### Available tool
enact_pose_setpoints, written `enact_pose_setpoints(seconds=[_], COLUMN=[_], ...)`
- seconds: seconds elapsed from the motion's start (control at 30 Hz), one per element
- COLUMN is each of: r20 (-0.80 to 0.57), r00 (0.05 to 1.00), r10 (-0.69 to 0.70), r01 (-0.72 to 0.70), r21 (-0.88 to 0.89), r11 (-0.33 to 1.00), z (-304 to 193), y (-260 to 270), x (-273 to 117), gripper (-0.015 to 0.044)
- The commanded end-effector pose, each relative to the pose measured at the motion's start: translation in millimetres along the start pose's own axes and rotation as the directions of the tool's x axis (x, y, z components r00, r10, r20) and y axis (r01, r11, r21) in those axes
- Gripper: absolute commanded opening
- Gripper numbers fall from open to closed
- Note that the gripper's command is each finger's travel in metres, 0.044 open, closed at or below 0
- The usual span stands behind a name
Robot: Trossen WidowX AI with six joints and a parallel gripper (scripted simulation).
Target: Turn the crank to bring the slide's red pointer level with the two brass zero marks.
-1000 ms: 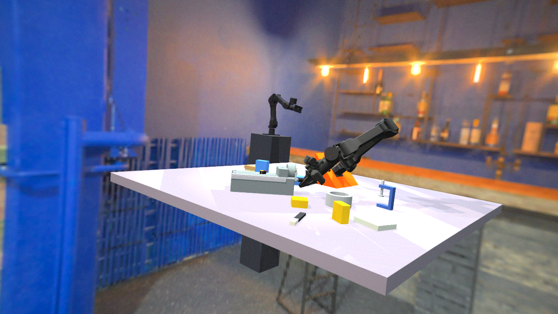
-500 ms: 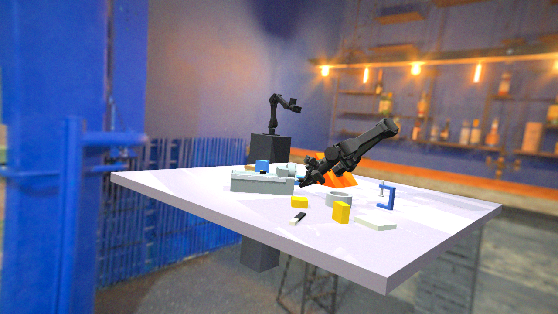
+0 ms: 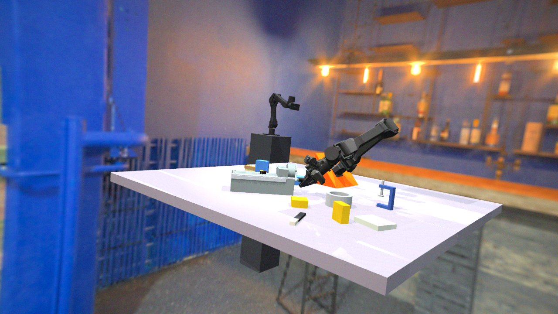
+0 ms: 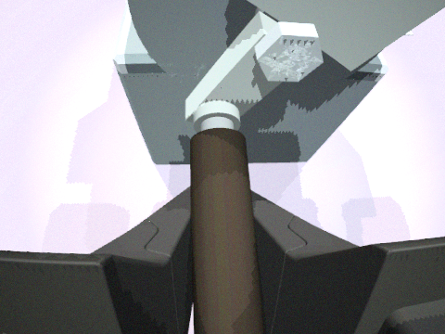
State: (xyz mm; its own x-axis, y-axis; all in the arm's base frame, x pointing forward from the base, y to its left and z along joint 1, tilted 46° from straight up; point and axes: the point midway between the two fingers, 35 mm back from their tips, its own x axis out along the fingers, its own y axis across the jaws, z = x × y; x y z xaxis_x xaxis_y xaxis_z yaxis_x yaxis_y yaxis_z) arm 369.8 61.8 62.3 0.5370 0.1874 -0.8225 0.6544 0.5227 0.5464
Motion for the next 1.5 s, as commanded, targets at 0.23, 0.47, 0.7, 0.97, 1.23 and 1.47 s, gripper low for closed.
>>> enact_pose_setpoints(seconds=[0.23,0.47,0.7,0.97,1.23,1.47], r20=[0.007,0.007,0.007,0.007,0.007,0.007], r00=[1.0,1.0,1.0,1.0,1.0,1.0], r10=[0.022,0.022,0.022,0.022,0.022,0.022], r01=[-0.022,-0.022,-0.022,-0.022,-0.022,-0.022], r21=[0.0,0.0,0.0,-0.001,-0.001,-0.001], r11=[1.0,1.0,1.0,1.0,1.0,1.0], z=[3.5,3.8,4.2,4.7,5.1,5.5], y=[8.6,9.1,9.5,10.0,10.4,10.8], x=[-4.1,-4.6,-5.1,-5.6,-6.1,-6.6], gripper=[0.0,0.0,0.0,0.0,0.0,0.0])
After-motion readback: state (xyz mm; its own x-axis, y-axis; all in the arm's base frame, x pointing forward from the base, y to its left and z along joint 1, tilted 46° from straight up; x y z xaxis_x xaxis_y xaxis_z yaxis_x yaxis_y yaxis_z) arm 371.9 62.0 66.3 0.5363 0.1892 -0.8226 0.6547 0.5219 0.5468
